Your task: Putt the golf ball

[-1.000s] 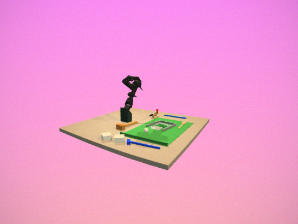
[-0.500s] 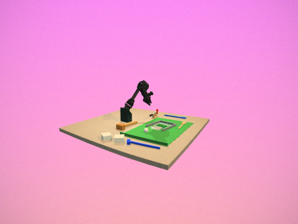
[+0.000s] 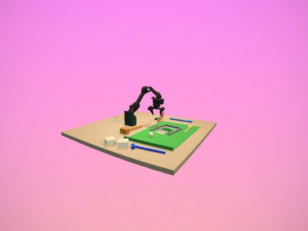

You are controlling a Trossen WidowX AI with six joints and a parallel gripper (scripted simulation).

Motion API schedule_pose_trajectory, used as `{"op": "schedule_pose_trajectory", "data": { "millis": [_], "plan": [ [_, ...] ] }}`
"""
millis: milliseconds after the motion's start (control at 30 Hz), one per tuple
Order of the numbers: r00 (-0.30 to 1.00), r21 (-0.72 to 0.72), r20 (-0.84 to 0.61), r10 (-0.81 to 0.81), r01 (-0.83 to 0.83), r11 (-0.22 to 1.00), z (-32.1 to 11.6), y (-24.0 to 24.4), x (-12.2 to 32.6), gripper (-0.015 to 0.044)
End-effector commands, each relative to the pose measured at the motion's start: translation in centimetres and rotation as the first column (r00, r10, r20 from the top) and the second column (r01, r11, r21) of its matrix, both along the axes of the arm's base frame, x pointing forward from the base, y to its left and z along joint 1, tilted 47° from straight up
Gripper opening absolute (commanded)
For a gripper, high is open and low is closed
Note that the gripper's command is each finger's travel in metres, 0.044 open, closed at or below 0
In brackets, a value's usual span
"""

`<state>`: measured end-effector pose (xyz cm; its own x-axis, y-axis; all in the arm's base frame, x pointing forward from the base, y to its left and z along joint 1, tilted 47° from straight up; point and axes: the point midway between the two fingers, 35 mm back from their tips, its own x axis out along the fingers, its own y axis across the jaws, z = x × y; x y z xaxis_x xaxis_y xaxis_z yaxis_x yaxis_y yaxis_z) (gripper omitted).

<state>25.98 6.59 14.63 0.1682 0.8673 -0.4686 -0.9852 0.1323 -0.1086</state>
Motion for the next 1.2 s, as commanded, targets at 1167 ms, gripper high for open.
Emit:
{"op": "schedule_pose_trajectory", "data": {
  "millis": [1167],
  "plan": [
    [0.994,-0.028,0.082,0.075,-0.073,0.997,-4.0,5.2,0.2,0.0440]
  ]
}}
